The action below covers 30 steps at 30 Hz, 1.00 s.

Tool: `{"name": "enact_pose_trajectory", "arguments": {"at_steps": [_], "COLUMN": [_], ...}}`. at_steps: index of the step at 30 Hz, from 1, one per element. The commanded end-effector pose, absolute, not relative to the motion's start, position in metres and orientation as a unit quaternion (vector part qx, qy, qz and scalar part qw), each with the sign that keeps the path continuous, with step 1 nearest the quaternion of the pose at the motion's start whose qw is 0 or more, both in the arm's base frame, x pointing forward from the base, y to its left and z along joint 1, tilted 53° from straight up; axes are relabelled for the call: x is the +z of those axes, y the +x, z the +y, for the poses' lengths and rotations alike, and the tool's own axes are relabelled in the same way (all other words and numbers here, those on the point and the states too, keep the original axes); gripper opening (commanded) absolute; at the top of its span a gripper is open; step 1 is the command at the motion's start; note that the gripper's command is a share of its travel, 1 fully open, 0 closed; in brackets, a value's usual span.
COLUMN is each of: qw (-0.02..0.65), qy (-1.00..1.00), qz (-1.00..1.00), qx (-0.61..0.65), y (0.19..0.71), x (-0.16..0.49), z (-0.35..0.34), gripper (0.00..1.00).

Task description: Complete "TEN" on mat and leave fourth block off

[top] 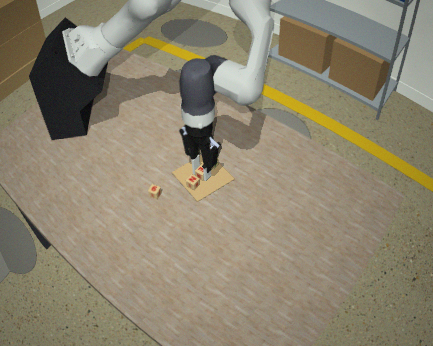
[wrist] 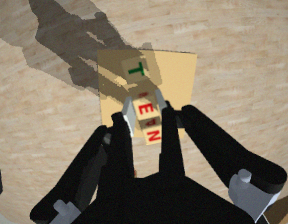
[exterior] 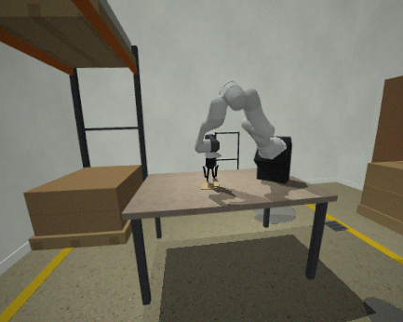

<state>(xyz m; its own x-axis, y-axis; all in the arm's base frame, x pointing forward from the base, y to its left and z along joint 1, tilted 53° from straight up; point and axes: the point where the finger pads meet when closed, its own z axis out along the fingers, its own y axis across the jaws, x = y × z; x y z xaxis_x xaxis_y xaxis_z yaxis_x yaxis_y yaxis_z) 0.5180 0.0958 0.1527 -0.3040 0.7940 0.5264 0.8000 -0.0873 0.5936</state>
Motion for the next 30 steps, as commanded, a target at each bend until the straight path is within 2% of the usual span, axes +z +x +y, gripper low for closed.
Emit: {"name": "enact_pose_trajectory", "arguments": {"at_steps": [1,5,20,30], "qw": [0.004,0.004,0.004,0.004], "qy": [-0.588,-0.588,-0.588,-0.588], "qz": [-0.677,-0.677,-0.677,-0.677], "qx": [-0.443,-0.443,-0.443,-0.443], "y": [0.518,0.518,0.517,0.496], "x": [0.153,0.153,0.155,0.179], "z": [0.098,0.098,0.096,0.072], "gripper": [0.23,0.28,0.28,0.28]}}
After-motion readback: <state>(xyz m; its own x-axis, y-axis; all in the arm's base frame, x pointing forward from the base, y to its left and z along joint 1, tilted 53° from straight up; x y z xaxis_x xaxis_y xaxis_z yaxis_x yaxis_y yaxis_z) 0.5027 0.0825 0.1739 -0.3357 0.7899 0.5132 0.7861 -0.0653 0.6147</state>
